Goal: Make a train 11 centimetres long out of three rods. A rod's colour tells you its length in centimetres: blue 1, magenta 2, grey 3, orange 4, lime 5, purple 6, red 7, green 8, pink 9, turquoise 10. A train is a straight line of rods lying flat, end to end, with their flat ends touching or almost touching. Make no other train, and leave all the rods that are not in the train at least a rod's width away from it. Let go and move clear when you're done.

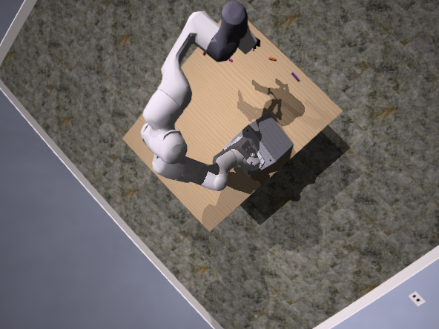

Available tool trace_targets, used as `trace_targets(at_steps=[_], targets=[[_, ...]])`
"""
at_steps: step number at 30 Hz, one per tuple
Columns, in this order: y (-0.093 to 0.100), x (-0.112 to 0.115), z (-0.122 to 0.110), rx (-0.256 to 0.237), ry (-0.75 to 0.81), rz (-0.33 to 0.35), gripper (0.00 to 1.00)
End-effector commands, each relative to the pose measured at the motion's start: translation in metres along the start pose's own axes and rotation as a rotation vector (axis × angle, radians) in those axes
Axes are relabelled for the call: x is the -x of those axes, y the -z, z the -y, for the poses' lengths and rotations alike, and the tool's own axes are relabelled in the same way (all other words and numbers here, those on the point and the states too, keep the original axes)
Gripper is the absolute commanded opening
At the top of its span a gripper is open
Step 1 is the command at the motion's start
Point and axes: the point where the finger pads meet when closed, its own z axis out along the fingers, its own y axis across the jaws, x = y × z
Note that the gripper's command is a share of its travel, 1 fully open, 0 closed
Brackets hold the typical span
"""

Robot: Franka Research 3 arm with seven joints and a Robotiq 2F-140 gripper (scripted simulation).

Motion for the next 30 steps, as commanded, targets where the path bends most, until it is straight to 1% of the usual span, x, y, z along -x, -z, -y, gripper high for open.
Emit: trace_targets(at_steps=[1,18,19,30], targets=[[0.000,0.000,-0.001,0.004,-0.062,-0.003,1.00],[0.000,0.000,-0.001,0.004,-0.062,-0.003,1.00],[-0.015,0.011,-0.005,-0.002,-0.191,-0.015,1.00],[-0.015,0.011,-0.005,-0.002,-0.191,-0.015,1.00]])
